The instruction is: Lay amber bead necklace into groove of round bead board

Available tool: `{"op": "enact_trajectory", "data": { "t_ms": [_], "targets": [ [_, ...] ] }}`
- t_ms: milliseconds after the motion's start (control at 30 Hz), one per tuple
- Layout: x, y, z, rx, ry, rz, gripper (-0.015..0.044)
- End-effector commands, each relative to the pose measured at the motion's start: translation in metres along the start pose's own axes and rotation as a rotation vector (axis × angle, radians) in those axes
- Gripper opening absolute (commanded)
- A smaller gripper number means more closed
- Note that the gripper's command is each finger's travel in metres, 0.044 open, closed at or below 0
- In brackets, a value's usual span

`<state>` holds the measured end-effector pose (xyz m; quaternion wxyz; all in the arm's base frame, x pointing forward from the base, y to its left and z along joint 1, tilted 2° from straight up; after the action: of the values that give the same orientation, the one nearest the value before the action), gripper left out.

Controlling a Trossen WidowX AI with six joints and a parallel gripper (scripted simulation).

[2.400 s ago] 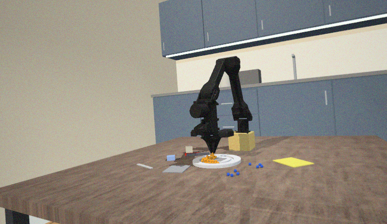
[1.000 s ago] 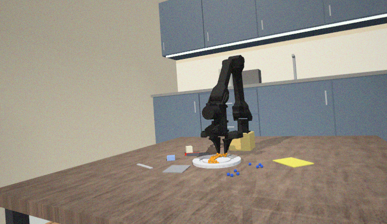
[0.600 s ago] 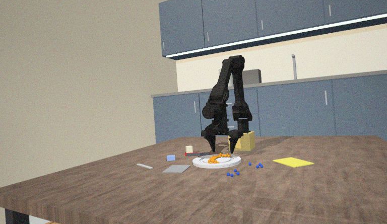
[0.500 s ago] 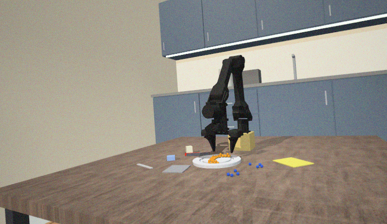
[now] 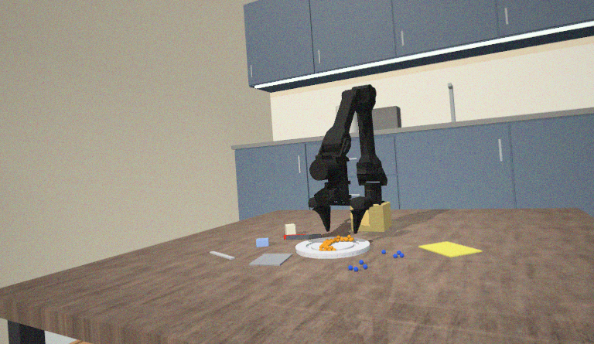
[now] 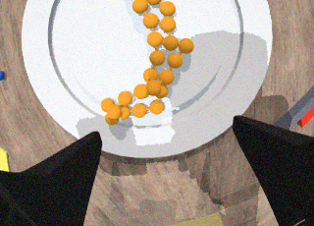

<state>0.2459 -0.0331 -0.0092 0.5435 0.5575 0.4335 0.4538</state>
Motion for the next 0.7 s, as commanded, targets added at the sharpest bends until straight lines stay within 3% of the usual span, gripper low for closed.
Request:
{"op": "enact_trajectory", "data": {
  "t_ms": [0,433,667],
  "targets": [
    [0.001,0.0,0.0,0.001,0.003,0.004,0.044],
    [0.001,0.0,0.0,0.001,0.003,0.004,0.044],
    [-0.008,0.019,0.037,-0.001,-0.116,0.004,0.0256]
  ]
}}
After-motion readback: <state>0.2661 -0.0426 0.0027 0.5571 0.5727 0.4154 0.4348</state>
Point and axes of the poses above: the point midway between the two fingers, 35 mm back from their tips, its own y axis back along the fingers, its own x axis across the jaws, z = x × y, the point moved 1 cm from there along y, back along the fingers
